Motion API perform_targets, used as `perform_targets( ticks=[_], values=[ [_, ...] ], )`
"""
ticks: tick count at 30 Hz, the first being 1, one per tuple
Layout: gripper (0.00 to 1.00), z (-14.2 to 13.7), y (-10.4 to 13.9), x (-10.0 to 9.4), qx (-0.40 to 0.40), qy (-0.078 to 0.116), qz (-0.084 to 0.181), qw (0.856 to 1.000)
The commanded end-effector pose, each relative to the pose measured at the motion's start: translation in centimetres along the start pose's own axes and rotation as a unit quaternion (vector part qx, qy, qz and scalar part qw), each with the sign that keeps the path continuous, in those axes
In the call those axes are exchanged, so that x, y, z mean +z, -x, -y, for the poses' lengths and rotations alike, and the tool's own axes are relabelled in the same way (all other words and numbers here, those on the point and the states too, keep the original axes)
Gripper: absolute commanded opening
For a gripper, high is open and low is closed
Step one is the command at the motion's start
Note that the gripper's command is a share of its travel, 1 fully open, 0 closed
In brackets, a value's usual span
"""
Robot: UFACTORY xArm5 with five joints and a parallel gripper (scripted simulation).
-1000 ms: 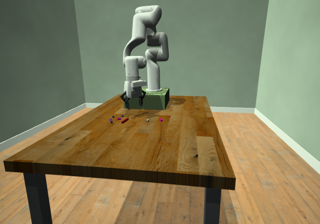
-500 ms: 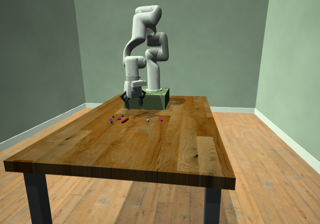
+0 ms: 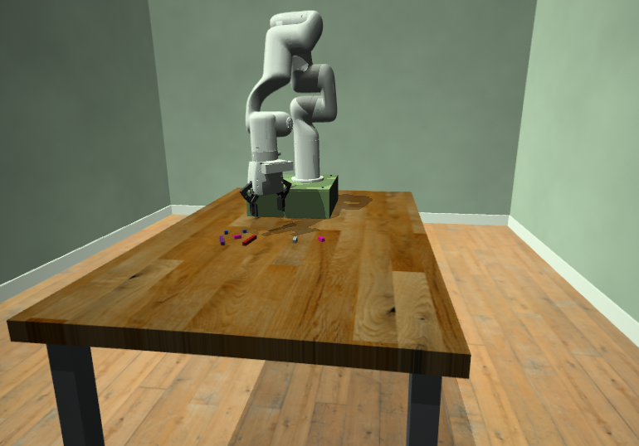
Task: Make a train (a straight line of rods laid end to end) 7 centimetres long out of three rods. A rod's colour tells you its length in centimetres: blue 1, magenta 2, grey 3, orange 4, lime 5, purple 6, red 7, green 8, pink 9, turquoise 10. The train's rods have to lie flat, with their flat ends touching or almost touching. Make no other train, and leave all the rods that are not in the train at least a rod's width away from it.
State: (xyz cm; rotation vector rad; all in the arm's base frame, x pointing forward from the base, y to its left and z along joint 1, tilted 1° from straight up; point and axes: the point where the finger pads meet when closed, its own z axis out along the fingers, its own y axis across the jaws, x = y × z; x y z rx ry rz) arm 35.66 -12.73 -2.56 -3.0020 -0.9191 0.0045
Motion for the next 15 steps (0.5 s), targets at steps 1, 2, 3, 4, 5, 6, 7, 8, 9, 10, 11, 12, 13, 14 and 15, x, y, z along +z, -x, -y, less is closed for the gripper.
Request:
perform_targets(
  ticks=[1, 2, 3, 4, 5, 6, 7, 8, 9, 10, 11, 12, 13, 14, 15],
  values=[
    [1.0, -0.1, -0.1, -0.1, 0.0, 0.001, -0.001, 1.0],
    [1.0, -0.1, -0.1, -0.1, 0.0, 0.001, -0.001, 1.0],
    [1.0, -0.1, -0.1, -0.1, 0.0, 0.001, -0.001, 1.0],
    [1.0, -0.1, -0.1, -0.1, 0.0, 0.001, -0.001, 1.0],
    [1.0, -0.1, -0.1, -0.1, 0.0, 0.001, -0.001, 1.0],
    [1.0, -0.1, -0.1, -0.1, 0.0, 0.001, -0.001, 1.0],
    [1.0, -0.1, -0.1, -0.1, 0.0, 0.001, -0.001, 1.0],
    [1.0, -0.1, -0.1, -0.1, 0.0, 0.001, -0.001, 1.0],
    [1.0, -0.1, -0.1, -0.1, 0.0, 0.001, -0.001, 1.0],
    [1.0, -0.1, -0.1, -0.1, 0.0, 0.001, -0.001, 1.0],
    [1.0, -0.1, -0.1, -0.1, 0.0, 0.001, -0.001, 1.0],
    [1.0, -0.1, -0.1, -0.1, 0.0, 0.001, -0.001, 1.0],
    [1.0, 0.0, -0.1, -0.1, 0.0, 0.001, -0.001, 1.0],
    [1.0, 0.3, -0.5, -0.1, 0.0, 0.001, -0.001, 1.0],
    [1.0, 1.0, -1.3, -0.1, 0.0, 0.001, -0.001, 1.0]
  ],
)
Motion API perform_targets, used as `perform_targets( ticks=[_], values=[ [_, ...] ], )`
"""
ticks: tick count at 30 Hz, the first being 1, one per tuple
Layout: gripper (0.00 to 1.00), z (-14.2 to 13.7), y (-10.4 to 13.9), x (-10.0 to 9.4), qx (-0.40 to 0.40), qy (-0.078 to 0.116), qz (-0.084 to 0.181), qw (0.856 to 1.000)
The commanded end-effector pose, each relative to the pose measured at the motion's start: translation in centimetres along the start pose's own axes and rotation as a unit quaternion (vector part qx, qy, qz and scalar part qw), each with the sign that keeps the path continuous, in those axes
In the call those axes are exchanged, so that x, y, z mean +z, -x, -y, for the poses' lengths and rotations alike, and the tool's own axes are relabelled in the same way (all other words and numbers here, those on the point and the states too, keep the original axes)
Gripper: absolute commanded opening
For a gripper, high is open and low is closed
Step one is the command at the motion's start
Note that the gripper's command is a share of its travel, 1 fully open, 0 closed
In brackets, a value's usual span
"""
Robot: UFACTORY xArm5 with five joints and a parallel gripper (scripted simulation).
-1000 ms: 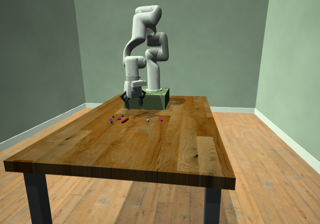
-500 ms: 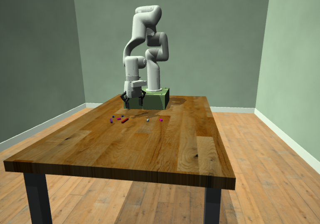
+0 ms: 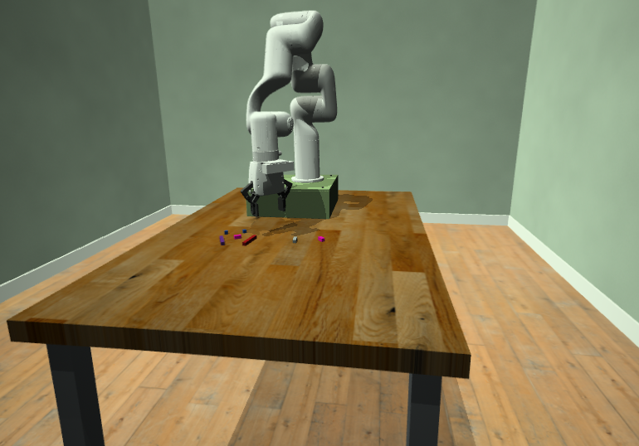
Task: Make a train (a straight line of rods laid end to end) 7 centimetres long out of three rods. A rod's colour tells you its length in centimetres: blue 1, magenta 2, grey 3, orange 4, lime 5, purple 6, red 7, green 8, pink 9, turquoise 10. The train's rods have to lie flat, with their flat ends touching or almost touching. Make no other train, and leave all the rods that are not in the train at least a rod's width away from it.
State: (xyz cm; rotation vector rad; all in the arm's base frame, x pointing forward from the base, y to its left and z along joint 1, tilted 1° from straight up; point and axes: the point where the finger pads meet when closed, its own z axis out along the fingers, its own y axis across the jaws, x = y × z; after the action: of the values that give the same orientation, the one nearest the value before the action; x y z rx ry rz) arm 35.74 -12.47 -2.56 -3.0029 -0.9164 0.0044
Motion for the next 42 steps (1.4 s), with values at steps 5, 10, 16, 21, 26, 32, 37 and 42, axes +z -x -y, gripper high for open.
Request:
perform_targets(
  ticks=[5, 10, 16, 21, 26, 32, 37, 42],
  values=[
    [1.0, 5.1, -5.2, 0.0, -0.001, 0.001, 0.0, 1.0],
    [1.0, 5.4, -5.4, 0.0, -0.001, 0.001, 0.0, 1.0],
    [1.0, 5.4, -5.4, 0.0, -0.001, 0.001, 0.0, 1.0],
    [1.0, 5.4, -5.4, 0.0, -0.001, 0.001, 0.0, 1.0],
    [1.0, 5.4, -5.4, 0.0, -0.001, 0.001, 0.0, 1.0],
    [1.0, 5.4, -5.4, 0.0, -0.001, 0.001, 0.0, 1.0],
    [1.0, 5.4, -5.4, 0.0, -0.001, 0.001, 0.0, 1.0],
    [1.0, 5.4, -5.4, 0.0, -0.001, 0.001, 0.0, 1.0]
  ],
)
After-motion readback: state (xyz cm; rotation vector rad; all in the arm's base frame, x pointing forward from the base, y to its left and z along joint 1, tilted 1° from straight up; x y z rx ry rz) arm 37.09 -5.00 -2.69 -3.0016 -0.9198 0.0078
